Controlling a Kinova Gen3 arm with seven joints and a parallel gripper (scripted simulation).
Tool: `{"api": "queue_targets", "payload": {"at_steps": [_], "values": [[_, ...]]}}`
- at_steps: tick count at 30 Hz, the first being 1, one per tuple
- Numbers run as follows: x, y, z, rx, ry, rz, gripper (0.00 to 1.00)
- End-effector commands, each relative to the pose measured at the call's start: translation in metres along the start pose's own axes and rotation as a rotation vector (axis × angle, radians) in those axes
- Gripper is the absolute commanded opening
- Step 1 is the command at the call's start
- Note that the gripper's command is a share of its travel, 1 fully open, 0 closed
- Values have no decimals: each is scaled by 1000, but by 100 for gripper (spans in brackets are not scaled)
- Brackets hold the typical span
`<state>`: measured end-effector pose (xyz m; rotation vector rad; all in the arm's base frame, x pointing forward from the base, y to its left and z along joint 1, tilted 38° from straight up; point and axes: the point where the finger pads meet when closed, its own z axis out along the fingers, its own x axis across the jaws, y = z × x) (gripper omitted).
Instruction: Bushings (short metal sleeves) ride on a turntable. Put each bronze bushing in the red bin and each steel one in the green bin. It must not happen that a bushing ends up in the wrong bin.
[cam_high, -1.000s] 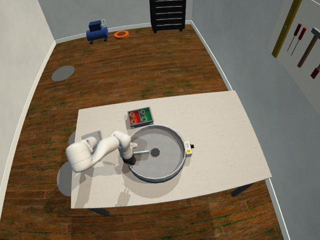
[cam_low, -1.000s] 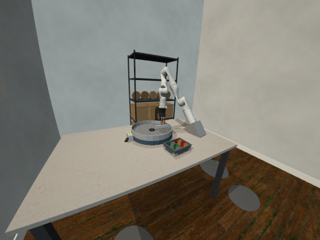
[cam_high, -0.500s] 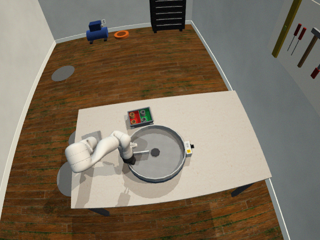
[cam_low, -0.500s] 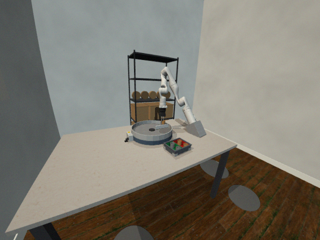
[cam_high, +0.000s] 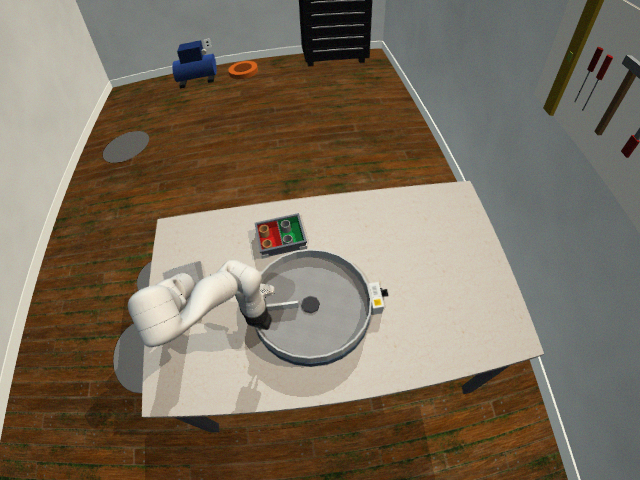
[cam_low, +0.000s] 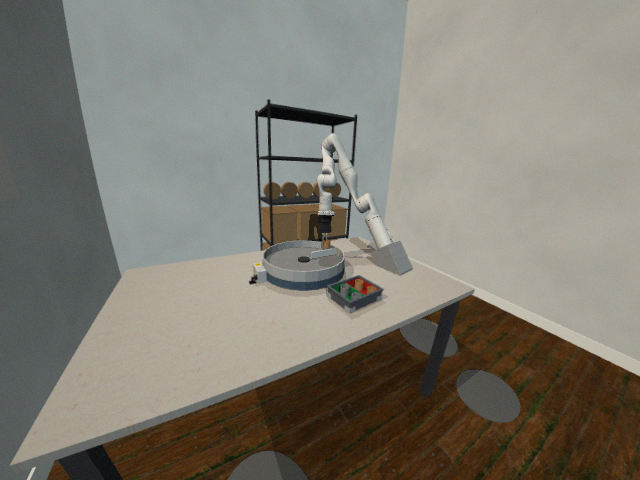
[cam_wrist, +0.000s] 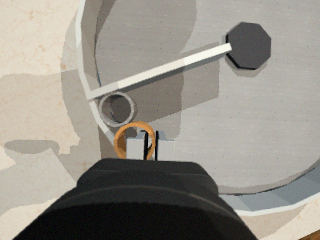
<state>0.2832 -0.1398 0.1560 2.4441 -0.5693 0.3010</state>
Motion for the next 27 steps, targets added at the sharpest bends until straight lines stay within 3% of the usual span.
{"api": "queue_targets", "payload": {"at_steps": [1,27], "values": [[0,-1,-3,1,0,-5,0],[0,-1,-9,1,0,-4,0]]}}
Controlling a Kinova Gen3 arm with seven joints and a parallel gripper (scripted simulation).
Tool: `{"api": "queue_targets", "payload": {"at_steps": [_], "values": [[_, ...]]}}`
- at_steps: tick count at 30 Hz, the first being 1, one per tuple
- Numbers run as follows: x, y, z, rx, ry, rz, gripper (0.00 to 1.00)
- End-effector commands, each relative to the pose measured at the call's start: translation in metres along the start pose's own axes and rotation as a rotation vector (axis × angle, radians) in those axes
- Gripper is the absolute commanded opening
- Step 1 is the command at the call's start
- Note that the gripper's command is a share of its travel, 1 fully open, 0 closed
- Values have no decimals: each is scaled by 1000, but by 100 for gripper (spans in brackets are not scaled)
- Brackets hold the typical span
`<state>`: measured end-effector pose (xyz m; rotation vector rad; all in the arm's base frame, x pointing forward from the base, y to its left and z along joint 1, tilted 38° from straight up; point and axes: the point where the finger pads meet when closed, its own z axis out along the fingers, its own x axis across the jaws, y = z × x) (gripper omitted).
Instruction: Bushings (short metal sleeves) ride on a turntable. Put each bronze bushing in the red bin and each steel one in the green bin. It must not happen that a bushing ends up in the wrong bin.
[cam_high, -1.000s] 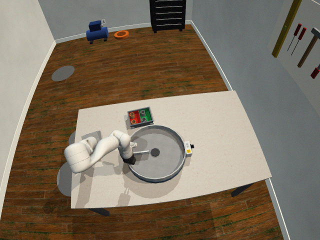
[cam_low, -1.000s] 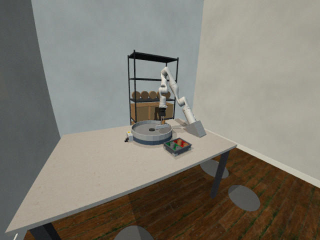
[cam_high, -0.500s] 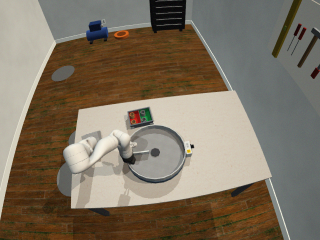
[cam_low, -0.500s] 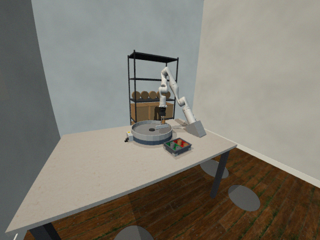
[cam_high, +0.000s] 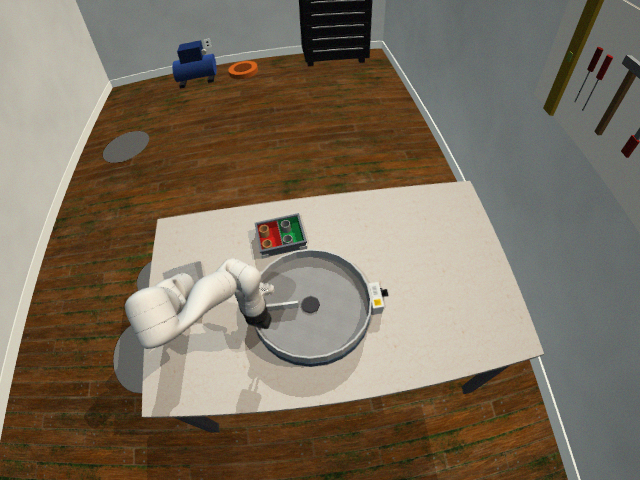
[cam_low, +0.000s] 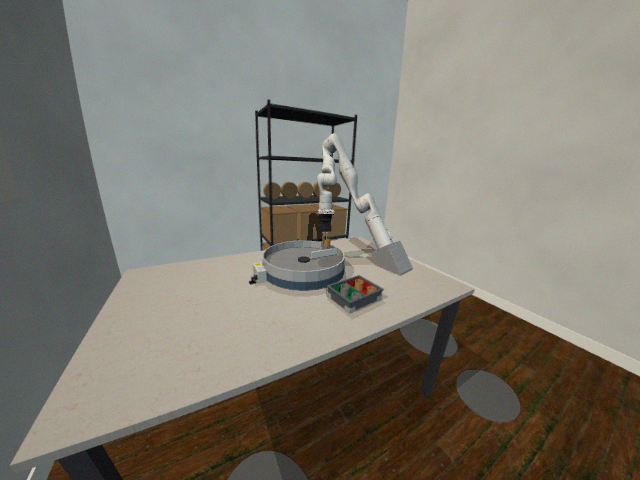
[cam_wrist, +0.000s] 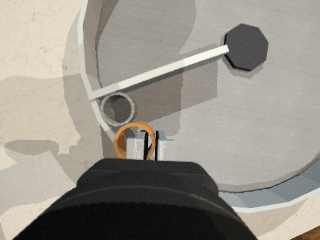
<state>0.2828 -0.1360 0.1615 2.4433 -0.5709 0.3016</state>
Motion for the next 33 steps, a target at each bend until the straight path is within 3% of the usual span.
{"api": "queue_targets", "payload": {"at_steps": [1,33], "values": [[0,-1,-3,1,0,-6,0],[-1,-1,-13,1,-1,-9,0]]}}
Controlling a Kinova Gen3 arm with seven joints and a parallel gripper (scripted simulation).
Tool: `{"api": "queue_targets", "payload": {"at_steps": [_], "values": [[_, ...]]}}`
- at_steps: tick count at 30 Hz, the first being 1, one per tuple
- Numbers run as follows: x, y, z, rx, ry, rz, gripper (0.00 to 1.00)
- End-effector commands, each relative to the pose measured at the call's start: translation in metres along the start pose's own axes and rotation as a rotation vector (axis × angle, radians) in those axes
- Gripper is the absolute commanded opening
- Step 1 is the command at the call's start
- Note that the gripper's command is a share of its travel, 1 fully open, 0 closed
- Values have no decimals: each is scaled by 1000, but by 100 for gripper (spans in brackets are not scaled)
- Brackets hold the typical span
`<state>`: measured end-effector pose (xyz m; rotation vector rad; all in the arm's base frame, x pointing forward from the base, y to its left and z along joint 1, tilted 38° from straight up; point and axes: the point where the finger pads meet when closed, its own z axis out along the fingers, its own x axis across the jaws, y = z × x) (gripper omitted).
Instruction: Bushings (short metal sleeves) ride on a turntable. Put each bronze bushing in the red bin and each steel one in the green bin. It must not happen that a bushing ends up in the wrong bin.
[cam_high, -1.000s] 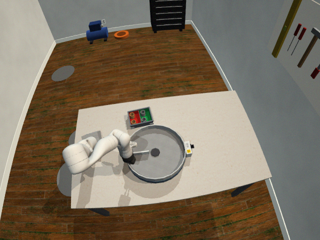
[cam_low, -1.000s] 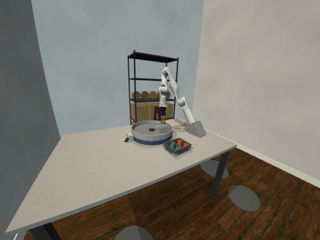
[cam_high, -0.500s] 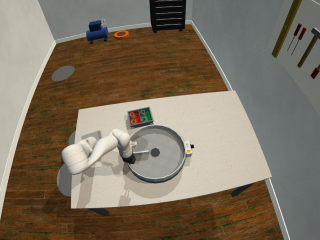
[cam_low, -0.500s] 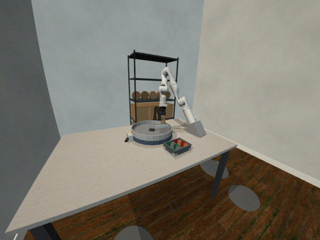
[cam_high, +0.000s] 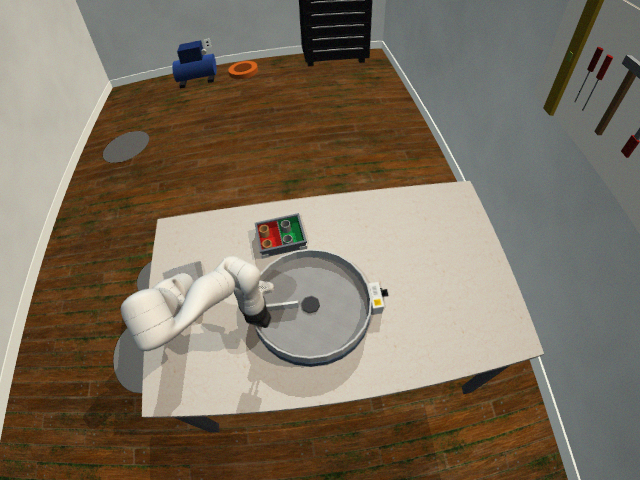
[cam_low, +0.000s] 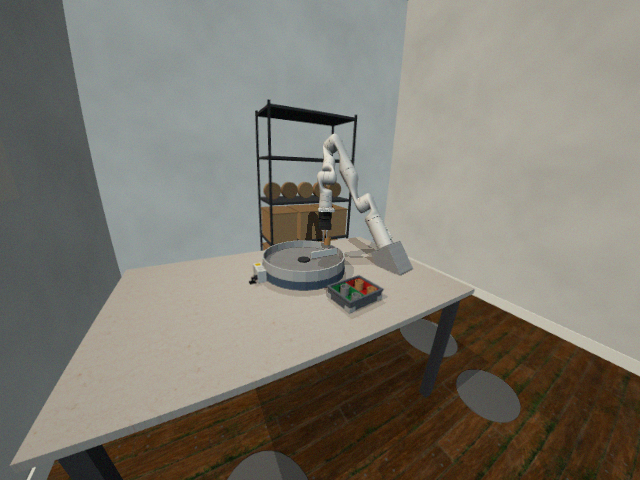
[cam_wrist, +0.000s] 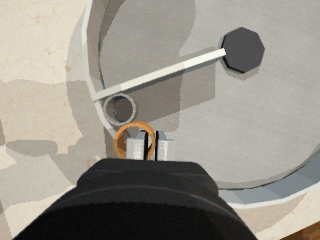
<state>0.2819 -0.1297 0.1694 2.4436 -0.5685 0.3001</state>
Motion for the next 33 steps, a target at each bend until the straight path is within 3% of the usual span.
{"api": "queue_targets", "payload": {"at_steps": [1,4,8,14,18,28,31,33], "values": [[-1,-1,-3,2,-1,-6,0],[0,-1,-5,1,1,-1,0],[0,-1,-22,2,0,-4,0],[0,-1,-27,2,0,-4,0],[0,0,-44,2,-1,-6,0],[0,0,-44,2,-1,-6,0],[-1,-11,-42,0,2,15,0],[-7,-32,-42,0,2,45,0]]}}
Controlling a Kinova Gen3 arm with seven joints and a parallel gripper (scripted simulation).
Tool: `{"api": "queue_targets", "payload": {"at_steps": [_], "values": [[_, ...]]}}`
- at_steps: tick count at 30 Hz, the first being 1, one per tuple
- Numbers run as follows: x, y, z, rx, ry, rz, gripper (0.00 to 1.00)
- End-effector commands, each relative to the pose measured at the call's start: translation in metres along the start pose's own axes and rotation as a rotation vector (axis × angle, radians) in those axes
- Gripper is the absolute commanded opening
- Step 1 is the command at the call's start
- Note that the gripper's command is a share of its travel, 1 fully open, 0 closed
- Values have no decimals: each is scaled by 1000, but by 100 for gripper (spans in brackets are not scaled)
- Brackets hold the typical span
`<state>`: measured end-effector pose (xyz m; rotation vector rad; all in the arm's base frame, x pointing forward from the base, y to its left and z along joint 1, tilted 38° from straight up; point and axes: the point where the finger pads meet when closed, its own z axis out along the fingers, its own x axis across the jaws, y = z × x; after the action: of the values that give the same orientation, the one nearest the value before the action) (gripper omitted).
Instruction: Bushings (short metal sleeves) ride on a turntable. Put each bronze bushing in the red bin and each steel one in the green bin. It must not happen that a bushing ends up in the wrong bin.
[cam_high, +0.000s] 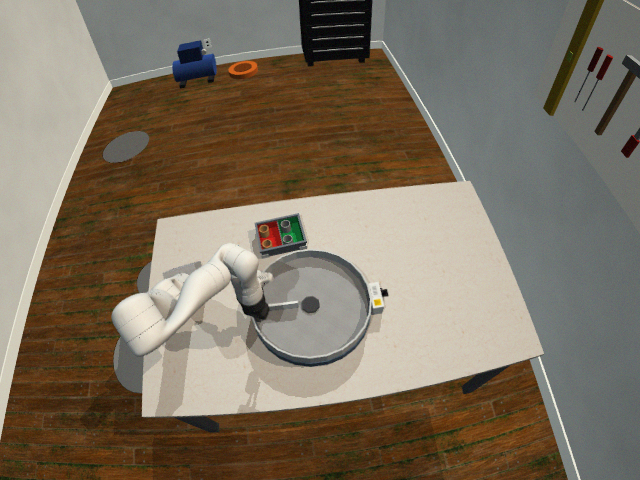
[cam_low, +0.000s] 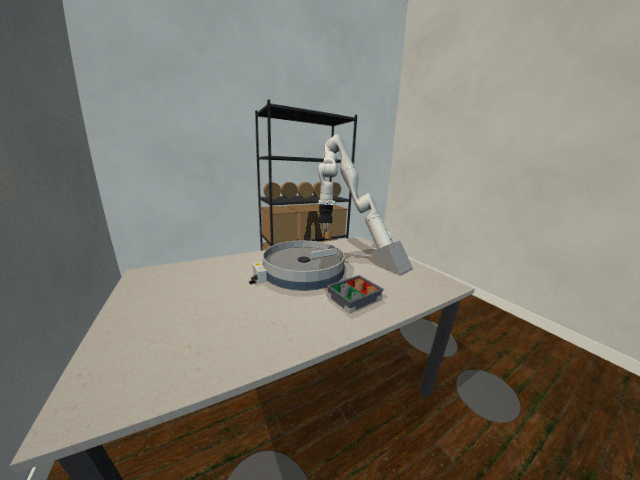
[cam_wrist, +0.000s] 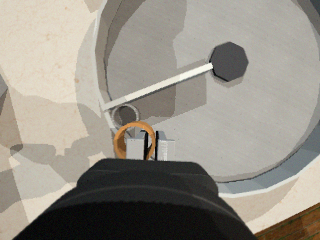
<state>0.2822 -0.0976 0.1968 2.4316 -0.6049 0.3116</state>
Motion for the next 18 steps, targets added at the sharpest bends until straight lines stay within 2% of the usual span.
{"api": "queue_targets", "payload": {"at_steps": [1,2,5,10,16,18], "values": [[-10,-34,-1,6,1,30,0],[-13,-44,-1,6,0,45,0],[-13,-44,-1,6,0,45,0],[-29,-97,-2,6,0,118,0],[-30,-98,-2,6,0,118,0],[-36,-119,-2,6,-1,148,0]]}}
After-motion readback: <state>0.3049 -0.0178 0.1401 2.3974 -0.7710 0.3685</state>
